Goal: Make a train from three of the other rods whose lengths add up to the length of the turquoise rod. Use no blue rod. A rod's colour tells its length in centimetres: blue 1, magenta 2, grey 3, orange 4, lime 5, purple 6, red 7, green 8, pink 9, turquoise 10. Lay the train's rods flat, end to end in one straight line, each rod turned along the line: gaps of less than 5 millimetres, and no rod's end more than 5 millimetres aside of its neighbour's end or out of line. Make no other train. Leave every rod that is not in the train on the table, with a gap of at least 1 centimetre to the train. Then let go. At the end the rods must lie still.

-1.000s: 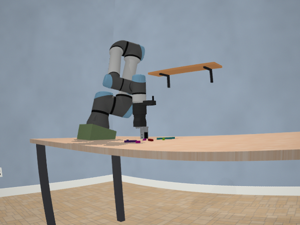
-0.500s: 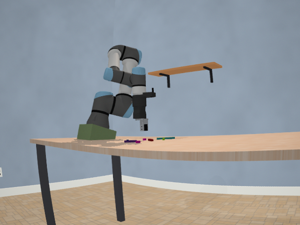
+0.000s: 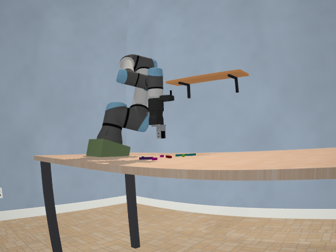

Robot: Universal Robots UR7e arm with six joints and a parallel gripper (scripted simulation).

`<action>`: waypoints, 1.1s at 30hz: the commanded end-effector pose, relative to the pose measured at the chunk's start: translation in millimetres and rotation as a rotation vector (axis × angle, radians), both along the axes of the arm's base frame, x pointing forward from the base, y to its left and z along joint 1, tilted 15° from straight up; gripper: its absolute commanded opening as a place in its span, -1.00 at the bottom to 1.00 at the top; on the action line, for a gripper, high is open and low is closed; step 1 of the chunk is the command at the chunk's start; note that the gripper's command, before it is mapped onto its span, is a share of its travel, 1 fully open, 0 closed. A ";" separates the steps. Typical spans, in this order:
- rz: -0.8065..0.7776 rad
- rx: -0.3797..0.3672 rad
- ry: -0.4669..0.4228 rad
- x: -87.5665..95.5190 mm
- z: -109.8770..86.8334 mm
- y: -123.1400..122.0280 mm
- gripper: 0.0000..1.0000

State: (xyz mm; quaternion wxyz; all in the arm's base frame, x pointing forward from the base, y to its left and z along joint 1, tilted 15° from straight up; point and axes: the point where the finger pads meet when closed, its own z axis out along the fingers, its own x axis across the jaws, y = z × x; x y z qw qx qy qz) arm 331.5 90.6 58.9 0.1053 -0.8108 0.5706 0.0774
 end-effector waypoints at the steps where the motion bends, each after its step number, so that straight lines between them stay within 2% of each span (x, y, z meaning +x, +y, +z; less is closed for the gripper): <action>1: 0.000 0.000 0.000 0.1 2.2 -0.6 0.40; 2: 0.000 0.000 0.000 0.1 2.2 -0.6 1.00; 33: -0.033 0.000 0.009 3.5 2.2 -3.3 1.00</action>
